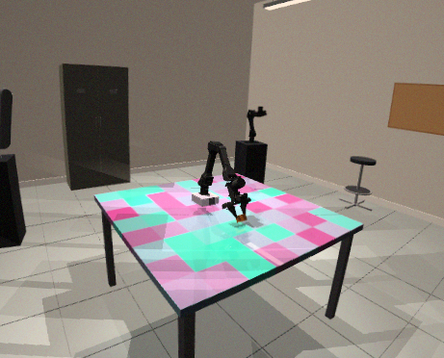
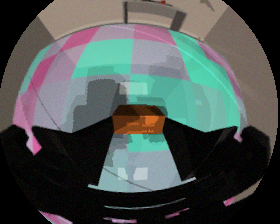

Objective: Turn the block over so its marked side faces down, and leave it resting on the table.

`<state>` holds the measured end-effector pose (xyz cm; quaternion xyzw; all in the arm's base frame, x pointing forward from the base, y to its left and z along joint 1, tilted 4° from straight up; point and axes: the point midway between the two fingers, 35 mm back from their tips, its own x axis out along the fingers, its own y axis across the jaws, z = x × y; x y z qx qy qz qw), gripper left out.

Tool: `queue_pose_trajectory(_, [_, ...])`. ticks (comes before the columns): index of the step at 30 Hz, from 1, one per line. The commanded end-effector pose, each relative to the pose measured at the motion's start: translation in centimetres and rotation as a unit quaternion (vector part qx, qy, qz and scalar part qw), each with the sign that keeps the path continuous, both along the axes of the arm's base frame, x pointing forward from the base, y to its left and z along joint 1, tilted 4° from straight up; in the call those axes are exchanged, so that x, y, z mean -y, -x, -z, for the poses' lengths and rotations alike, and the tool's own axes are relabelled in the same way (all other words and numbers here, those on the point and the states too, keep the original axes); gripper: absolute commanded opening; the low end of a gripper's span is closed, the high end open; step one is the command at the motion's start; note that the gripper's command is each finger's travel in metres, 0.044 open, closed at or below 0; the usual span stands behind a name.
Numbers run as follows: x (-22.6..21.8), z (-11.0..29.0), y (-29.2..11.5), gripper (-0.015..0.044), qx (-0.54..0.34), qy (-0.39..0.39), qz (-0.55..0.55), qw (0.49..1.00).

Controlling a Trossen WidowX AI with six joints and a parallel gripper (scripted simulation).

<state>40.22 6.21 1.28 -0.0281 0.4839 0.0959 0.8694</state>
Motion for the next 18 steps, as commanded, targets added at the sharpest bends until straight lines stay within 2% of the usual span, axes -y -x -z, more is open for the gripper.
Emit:
queue_pose_trajectory(1, [-0.1, 0.0, -0.2, 0.0, 0.017, -0.005, 0.001, 1.0])
queue_pose_trajectory(18, [-0.3, 3.3, -1.6, 0.0, 0.14, -0.028, 0.008, 0.99])
